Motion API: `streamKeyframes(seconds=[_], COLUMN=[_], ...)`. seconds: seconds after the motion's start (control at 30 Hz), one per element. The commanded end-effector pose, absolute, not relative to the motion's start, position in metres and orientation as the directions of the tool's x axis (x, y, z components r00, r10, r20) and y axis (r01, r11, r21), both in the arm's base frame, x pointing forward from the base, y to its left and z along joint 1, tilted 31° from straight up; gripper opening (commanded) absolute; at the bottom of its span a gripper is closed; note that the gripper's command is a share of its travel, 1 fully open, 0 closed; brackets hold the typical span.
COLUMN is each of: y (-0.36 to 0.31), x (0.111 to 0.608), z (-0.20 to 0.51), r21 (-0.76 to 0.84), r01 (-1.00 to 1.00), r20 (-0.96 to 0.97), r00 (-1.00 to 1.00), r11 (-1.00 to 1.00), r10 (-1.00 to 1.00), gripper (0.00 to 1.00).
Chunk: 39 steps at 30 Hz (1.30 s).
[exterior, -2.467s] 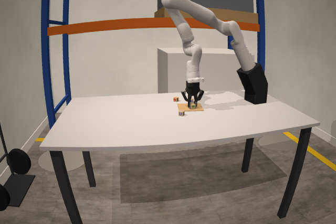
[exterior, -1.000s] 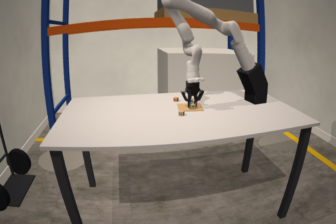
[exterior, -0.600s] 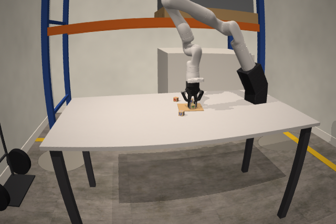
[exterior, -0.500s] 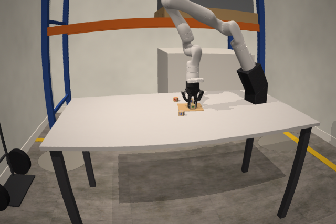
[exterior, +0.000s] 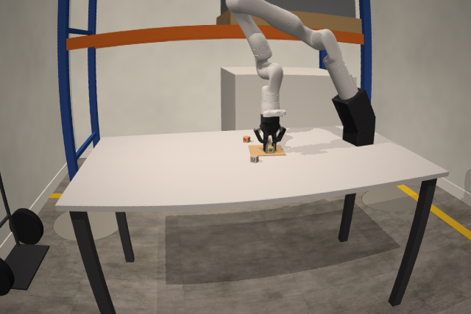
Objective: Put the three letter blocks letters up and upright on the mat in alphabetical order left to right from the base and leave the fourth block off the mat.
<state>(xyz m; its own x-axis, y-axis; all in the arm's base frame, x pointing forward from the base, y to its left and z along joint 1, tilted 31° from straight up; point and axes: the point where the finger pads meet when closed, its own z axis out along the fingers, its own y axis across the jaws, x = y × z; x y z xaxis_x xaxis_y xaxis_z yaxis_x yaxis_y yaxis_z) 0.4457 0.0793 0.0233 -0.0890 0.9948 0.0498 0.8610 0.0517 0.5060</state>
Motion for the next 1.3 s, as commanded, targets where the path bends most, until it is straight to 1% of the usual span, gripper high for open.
streamKeyframes(seconds=[0.0,0.97,1.0,1.07,1.1,1.17,1.2,1.27], y=[0.0793,0.0793,0.0793,0.0793,0.0793,0.0793,0.0793,0.0793], x=[0.4458,0.4458,0.4458,0.4458,0.4458,0.4458,0.4458,0.4458], z=[0.0237,0.0237,0.0237,0.0237,0.0237,0.0237,0.0237,0.0237], r21=[0.507,0.507,0.507,0.507,0.507,0.507,0.507,0.507], r01=[0.861,0.861,0.861,0.861,0.861,0.861,0.861,0.861], r20=[0.050,0.050,0.050,0.050,0.050,0.050,0.050,0.050], r00=[-0.089,-0.089,-0.089,-0.089,-0.089,-0.089,-0.089,-0.089], r11=[0.051,0.051,0.051,0.051,0.051,0.051,0.051,0.051], r10=[0.995,0.995,0.995,0.995,0.995,0.995,0.995,0.995], gripper=[0.21,0.21,0.25,0.25,0.29,0.29,0.33,0.33])
